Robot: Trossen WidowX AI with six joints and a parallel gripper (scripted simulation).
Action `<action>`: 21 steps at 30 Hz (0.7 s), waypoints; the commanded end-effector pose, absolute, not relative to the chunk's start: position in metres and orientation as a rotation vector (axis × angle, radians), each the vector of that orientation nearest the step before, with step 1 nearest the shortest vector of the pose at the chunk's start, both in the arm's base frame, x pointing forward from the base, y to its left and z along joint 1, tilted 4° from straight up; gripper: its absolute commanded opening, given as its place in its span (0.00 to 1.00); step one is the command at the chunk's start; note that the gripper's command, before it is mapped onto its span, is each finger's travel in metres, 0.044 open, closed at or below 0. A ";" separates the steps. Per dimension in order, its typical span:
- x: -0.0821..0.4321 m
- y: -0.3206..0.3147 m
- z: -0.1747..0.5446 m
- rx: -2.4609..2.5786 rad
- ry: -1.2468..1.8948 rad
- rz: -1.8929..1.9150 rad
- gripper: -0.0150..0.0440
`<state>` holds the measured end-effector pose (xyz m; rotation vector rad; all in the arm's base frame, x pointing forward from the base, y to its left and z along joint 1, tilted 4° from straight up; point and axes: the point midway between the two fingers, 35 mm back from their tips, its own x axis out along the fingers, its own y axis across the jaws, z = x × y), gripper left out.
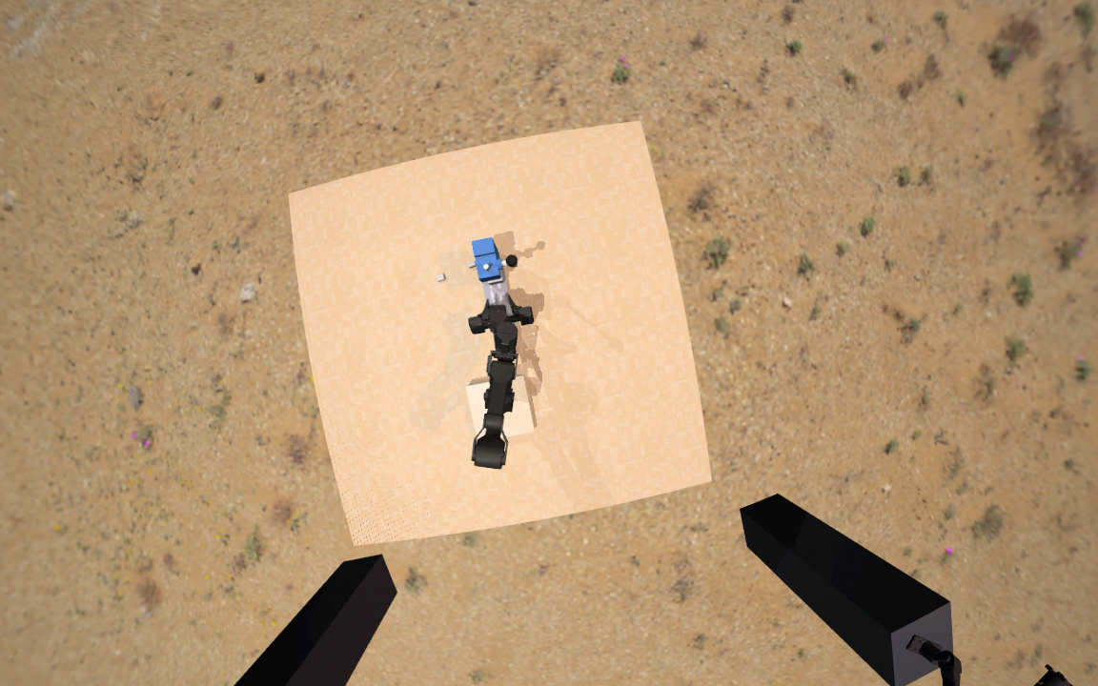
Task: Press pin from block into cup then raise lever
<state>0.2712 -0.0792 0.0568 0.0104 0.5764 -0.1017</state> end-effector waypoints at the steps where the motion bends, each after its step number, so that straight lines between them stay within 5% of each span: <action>1: 0.265 -0.077 0.062 0.009 0.582 -0.095 0.76; 7: 0.292 -0.094 0.097 0.006 0.616 -0.099 1.00; 21: 0.332 -0.140 0.226 0.000 0.700 -0.120 1.00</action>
